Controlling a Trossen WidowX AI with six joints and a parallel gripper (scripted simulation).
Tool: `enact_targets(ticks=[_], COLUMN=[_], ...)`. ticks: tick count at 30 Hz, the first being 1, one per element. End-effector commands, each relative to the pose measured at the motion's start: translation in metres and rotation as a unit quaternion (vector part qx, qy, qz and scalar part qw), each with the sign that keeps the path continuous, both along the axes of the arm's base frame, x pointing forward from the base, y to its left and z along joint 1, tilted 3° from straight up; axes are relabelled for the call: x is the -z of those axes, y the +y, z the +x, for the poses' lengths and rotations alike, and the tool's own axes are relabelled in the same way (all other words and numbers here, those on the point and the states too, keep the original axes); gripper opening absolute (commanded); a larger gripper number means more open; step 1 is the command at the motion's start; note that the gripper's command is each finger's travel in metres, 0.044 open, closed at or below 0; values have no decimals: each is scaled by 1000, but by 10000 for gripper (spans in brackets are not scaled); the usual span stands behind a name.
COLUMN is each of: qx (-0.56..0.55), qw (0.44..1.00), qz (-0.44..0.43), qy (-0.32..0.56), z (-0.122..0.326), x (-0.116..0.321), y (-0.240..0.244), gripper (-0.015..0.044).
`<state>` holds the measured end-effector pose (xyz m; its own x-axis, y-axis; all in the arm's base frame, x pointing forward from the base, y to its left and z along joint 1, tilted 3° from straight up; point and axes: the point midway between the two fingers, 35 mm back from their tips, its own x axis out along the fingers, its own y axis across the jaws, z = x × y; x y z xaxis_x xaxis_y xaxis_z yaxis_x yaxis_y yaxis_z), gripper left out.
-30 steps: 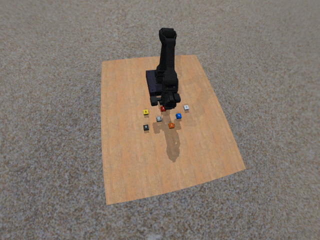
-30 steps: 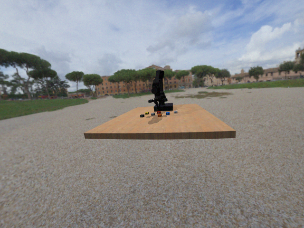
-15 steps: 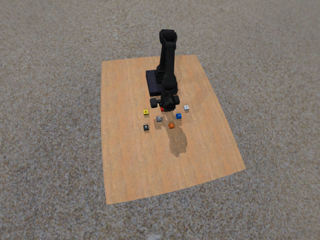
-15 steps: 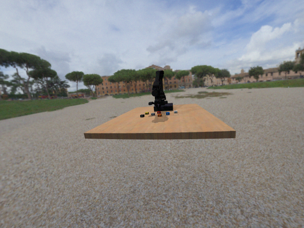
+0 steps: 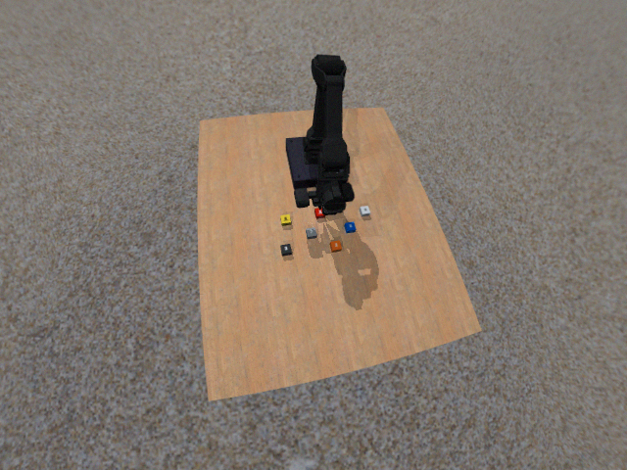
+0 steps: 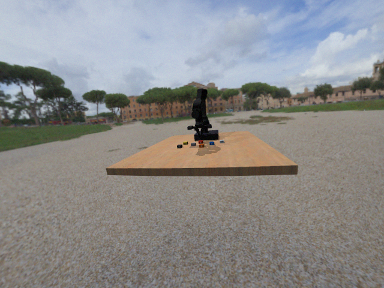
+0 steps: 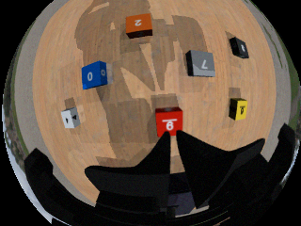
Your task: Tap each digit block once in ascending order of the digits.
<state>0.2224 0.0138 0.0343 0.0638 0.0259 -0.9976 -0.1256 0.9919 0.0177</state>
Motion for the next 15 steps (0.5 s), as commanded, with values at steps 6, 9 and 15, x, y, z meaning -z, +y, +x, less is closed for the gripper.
enact_targets(ticks=[6, 9, 15], qx=[0, 0, 0], qw=[1000, 1000, 1000], qz=[1, 3, 7], qy=[2, 1, 2], z=[21, 19, -8], x=[-38, -55, -86], y=[79, 122, 205], gripper=[230, 309, 400])
